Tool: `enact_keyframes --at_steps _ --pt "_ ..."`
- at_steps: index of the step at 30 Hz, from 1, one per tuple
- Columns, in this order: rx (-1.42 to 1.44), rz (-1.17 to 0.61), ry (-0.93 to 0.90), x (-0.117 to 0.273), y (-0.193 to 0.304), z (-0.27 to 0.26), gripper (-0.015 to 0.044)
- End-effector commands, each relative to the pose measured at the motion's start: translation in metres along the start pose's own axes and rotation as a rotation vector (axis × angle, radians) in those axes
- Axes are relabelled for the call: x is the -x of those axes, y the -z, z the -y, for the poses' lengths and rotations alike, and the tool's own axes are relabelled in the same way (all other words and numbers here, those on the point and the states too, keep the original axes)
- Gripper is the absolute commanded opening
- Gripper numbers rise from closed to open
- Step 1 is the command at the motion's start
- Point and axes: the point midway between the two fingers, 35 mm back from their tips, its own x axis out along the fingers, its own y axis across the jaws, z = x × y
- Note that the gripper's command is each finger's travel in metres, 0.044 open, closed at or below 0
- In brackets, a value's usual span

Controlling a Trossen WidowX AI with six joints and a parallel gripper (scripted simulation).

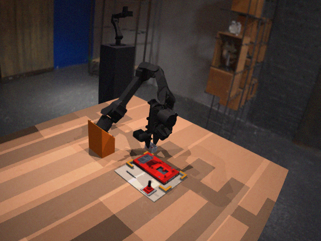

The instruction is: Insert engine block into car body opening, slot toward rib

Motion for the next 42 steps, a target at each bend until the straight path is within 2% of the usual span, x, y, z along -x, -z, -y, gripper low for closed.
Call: enact_keyframes --at_steps 1,18,42 --pt "0.005 0.004 0.003 0.011 -0.003 0.000 0.0000" --pt "0.006 0.000 -0.009 0.061 0.001 -0.002 0.0000" --pt "0.061 0.001 0.000 0.013 -0.048 0.000 0.0000"
